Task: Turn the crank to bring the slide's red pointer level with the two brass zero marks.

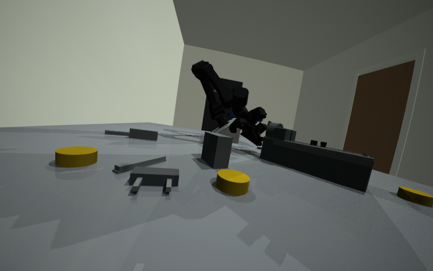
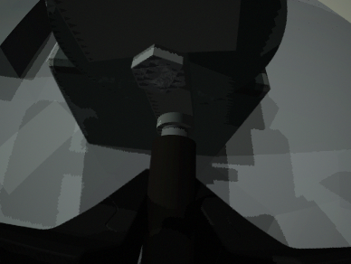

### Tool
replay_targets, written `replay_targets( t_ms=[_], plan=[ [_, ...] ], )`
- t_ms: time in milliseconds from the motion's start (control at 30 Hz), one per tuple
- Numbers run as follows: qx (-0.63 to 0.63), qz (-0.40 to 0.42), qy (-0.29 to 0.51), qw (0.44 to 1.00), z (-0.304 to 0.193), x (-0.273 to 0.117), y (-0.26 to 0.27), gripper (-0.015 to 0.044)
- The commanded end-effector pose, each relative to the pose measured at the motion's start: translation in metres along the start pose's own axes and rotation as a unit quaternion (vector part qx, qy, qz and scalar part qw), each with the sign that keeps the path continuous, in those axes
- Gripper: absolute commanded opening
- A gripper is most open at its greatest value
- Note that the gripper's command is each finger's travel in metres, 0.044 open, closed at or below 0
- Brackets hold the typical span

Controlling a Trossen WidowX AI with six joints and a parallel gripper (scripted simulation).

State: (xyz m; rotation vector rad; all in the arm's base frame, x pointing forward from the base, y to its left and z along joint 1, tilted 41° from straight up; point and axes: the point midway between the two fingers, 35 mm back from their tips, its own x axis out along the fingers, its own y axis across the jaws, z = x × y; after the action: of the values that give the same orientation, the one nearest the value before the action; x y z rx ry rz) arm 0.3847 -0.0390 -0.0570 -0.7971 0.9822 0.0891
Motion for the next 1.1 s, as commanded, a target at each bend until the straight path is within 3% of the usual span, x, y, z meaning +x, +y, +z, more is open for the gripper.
replay_targets(
  t_ms=[0, 1067],
  plan=[
    [-0.004, 0.011, 0.002, 1.000, -0.0019, 0.0017, 0.0090, 0.0000],
    [-0.004, 0.011, 0.002, 1.000, -0.0010, 0.0004, 0.0169, 0.0000]
  ],
)
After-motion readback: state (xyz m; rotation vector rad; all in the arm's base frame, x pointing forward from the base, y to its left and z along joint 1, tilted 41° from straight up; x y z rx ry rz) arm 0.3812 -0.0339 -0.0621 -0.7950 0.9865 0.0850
